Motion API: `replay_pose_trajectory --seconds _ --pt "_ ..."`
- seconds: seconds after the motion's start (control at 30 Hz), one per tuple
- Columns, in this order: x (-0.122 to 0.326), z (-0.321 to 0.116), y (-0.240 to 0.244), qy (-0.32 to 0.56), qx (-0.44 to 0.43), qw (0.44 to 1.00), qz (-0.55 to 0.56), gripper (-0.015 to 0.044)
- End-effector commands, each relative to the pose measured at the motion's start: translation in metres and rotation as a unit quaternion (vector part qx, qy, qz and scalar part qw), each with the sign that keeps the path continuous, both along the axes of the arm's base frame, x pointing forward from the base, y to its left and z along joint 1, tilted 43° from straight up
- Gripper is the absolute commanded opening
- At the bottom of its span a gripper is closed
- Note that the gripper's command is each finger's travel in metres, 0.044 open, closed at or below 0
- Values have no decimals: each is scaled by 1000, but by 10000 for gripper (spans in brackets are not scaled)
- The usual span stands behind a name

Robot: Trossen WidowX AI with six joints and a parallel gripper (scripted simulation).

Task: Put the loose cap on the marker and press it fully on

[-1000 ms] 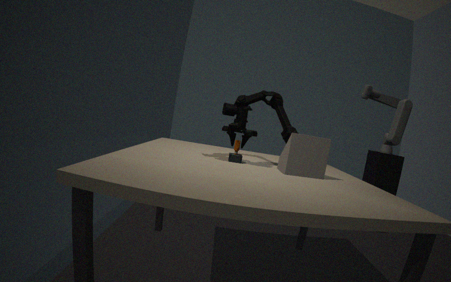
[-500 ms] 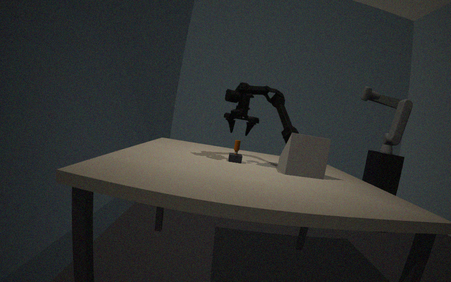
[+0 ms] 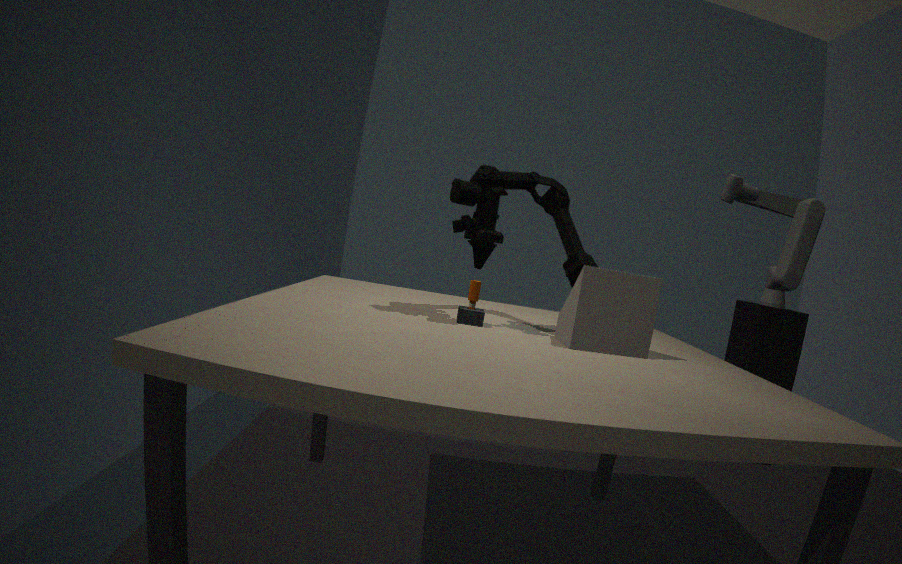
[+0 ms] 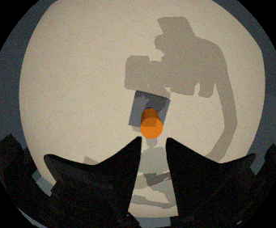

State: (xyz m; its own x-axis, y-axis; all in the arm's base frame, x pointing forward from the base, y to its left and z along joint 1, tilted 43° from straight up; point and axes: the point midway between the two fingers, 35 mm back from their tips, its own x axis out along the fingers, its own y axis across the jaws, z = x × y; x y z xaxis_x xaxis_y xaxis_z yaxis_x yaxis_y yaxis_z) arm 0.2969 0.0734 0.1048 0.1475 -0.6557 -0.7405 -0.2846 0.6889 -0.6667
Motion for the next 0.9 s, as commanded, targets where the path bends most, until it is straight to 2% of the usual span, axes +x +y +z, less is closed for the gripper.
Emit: replay_pose_trajectory --seconds 0.0,0.03,0.87 --pt "-1 -2 -2 -58 11 996 -66 20" --pt "-1 -2 -2 -58 11 996 -66 0" --pt "2 -18 -16 -59 11 996 -66 0"
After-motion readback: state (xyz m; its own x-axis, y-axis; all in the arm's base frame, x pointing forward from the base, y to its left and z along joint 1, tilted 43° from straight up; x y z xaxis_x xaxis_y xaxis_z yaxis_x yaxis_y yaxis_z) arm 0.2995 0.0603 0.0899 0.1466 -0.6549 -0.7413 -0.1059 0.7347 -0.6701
